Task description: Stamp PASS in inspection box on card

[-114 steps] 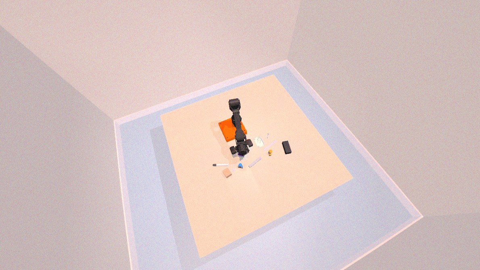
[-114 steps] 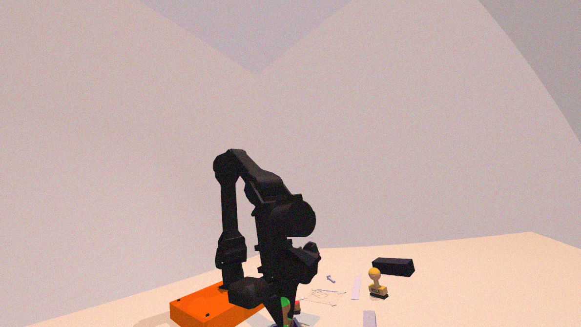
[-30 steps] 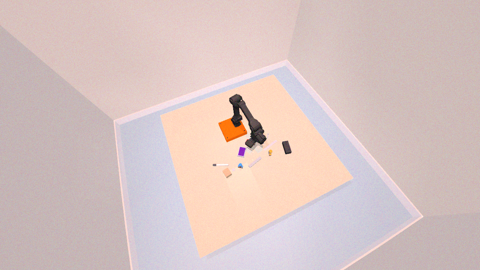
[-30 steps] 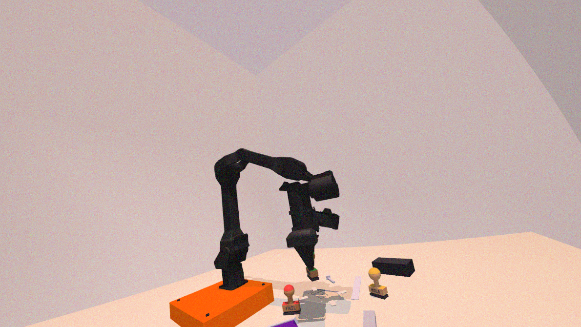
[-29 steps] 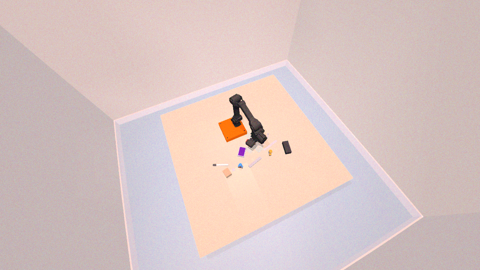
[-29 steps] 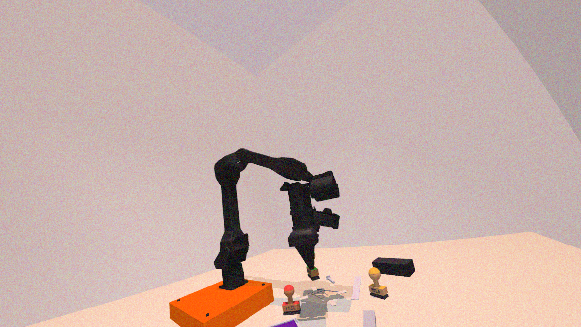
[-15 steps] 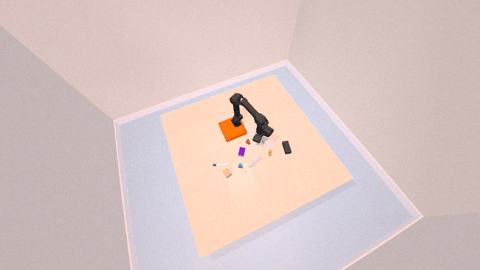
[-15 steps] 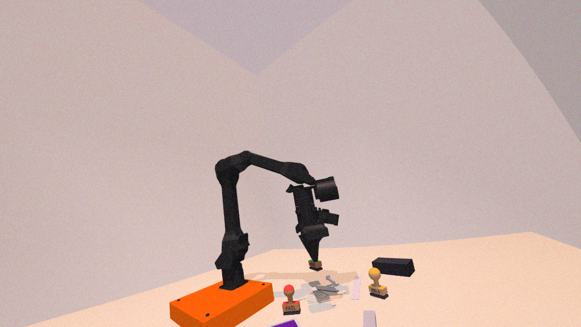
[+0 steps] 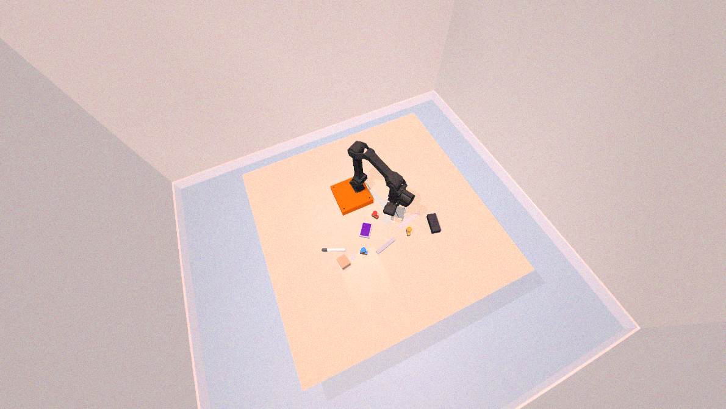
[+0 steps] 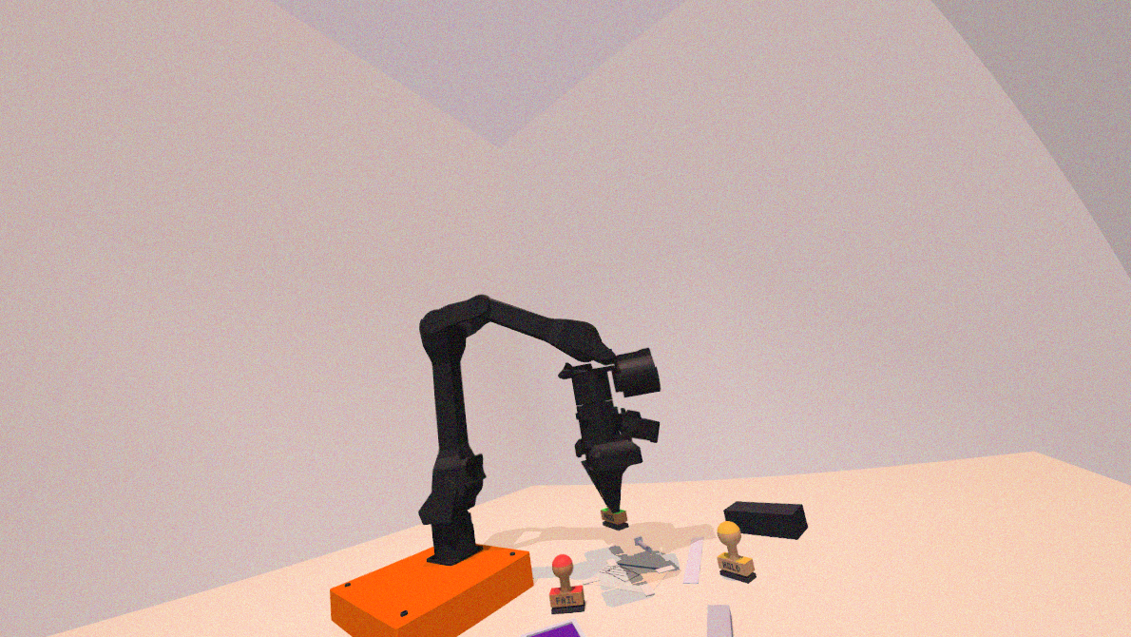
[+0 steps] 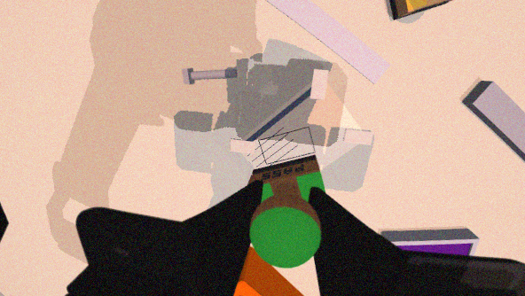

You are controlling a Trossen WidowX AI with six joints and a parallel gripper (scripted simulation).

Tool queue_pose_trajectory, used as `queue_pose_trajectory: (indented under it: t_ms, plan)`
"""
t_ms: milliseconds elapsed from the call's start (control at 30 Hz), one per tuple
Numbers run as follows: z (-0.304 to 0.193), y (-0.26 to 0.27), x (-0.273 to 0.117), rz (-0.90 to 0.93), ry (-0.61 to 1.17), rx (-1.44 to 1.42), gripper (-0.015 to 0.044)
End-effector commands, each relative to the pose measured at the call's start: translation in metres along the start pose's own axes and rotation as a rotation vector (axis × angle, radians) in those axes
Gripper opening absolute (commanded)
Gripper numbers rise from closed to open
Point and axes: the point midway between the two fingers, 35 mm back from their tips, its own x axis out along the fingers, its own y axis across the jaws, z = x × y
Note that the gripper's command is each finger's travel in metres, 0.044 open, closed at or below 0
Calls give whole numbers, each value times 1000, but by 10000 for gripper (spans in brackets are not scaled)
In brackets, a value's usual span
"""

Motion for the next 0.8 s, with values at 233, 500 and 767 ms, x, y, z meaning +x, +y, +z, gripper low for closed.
queue_pose_trajectory:
  t_ms: [233, 500, 767]
  plan:
    - [0, 1, 9, 5, 3, -5, 0]
    - [0, 1, 14, 5, 3, -4, 0]
    - [0, 1, 20, 4, 2, -3, 0]
